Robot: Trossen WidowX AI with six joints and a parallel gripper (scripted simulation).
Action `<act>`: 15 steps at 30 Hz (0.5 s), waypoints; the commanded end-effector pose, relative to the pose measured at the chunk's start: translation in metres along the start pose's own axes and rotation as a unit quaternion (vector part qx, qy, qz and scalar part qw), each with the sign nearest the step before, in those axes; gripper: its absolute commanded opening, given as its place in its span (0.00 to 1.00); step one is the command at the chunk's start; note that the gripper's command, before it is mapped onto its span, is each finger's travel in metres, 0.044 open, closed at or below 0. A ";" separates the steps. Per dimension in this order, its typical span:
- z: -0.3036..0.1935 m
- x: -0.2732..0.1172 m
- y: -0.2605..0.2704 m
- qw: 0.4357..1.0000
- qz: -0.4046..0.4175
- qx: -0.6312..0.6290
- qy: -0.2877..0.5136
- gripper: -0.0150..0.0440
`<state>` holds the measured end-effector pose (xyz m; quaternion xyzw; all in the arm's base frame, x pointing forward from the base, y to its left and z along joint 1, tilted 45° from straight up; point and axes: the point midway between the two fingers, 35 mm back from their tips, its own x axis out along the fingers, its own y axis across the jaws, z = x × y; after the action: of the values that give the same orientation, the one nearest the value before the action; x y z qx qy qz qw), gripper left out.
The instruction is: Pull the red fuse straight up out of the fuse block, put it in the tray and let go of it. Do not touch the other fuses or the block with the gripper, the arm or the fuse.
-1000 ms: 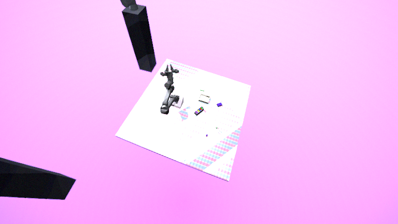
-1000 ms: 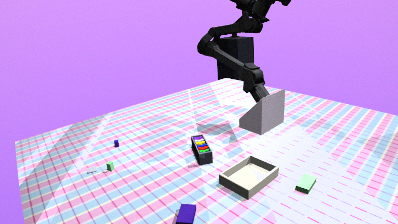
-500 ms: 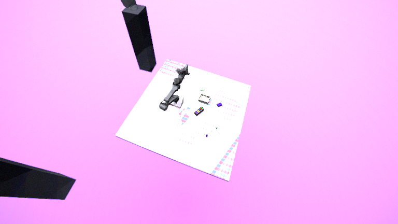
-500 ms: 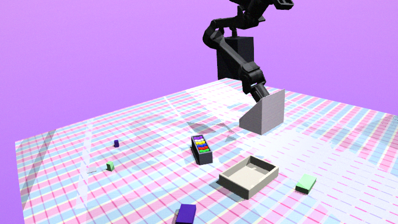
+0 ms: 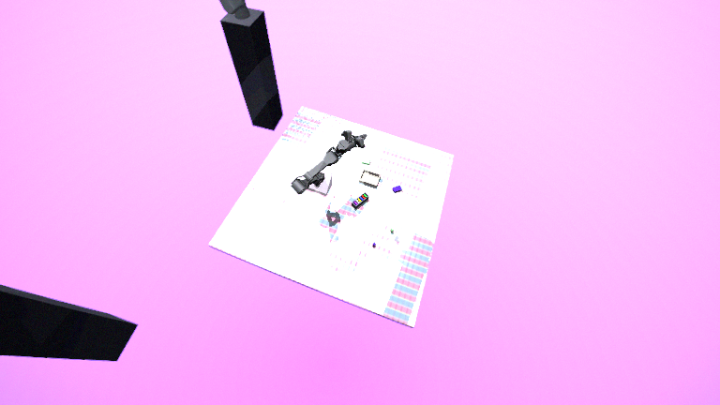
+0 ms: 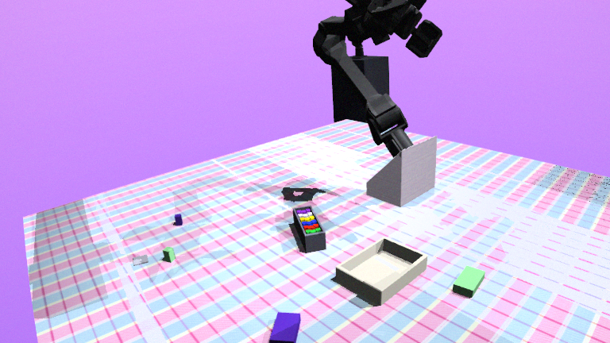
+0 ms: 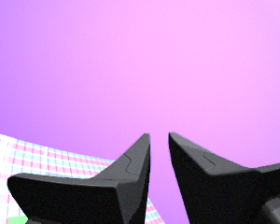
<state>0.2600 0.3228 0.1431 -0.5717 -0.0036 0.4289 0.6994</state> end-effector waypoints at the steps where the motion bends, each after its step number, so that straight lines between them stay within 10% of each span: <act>1: -0.050 0.014 0.002 0.988 0.023 0.116 0.097 0.36; 8: -0.161 0.014 0.020 0.885 0.022 0.347 0.311 0.36; 15: -0.267 -0.027 0.047 0.651 -0.079 0.539 0.529 0.36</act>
<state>0.3446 0.1424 0.0379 -0.3015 0.4931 0.0684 0.8132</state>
